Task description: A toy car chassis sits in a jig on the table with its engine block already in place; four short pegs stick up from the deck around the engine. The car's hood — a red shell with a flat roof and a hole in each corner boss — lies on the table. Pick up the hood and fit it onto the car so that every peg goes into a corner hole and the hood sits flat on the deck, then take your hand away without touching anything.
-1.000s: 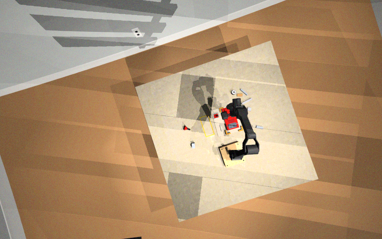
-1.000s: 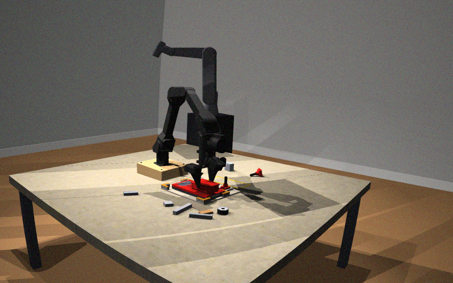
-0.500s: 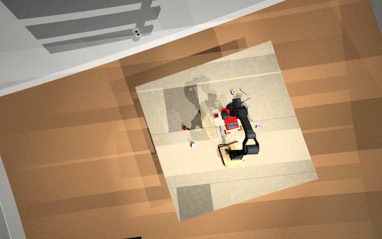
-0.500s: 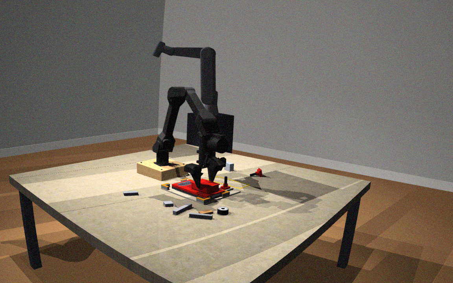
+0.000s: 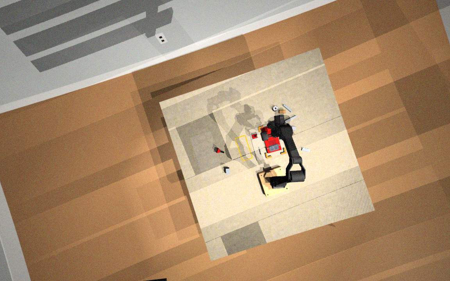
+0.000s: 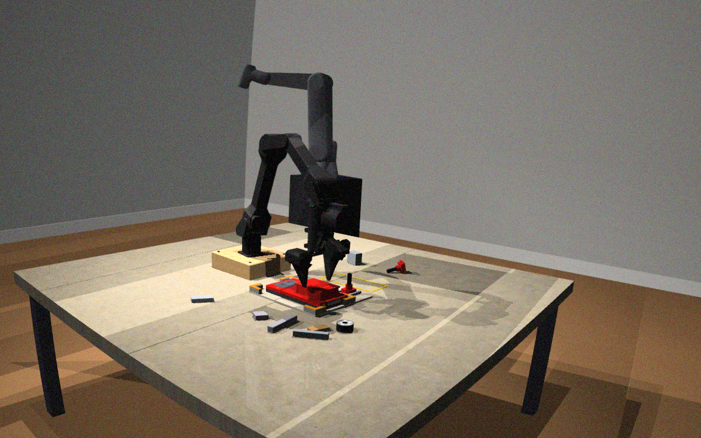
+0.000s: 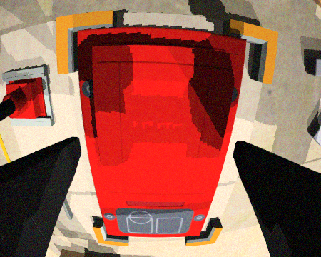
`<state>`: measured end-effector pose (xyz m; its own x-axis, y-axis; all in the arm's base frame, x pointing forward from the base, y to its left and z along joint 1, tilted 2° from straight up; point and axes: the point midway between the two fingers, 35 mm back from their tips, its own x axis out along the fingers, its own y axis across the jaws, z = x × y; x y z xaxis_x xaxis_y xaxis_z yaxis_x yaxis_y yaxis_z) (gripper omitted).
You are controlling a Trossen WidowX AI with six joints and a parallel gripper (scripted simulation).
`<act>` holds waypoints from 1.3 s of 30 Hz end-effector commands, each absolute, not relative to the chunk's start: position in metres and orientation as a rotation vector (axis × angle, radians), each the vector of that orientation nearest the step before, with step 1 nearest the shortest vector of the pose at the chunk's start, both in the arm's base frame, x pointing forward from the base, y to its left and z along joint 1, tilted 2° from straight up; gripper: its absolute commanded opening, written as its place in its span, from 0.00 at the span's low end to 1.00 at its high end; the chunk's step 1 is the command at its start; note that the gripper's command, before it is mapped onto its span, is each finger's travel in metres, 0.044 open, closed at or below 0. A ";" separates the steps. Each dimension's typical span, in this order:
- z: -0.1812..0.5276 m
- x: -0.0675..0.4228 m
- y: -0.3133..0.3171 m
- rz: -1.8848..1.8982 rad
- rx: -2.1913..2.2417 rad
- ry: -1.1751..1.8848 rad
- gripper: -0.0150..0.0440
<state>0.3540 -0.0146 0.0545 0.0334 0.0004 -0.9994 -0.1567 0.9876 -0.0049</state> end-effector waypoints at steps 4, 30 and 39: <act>0.111 0.353 -0.014 0.114 -0.130 1.513 1.00; 0.112 0.353 -0.014 0.114 -0.130 1.513 1.00; 0.112 0.353 -0.014 0.114 -0.130 1.513 1.00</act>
<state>0.3528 -0.0139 0.1125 0.0572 -0.0026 -0.9984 -0.1590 0.9872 -0.0117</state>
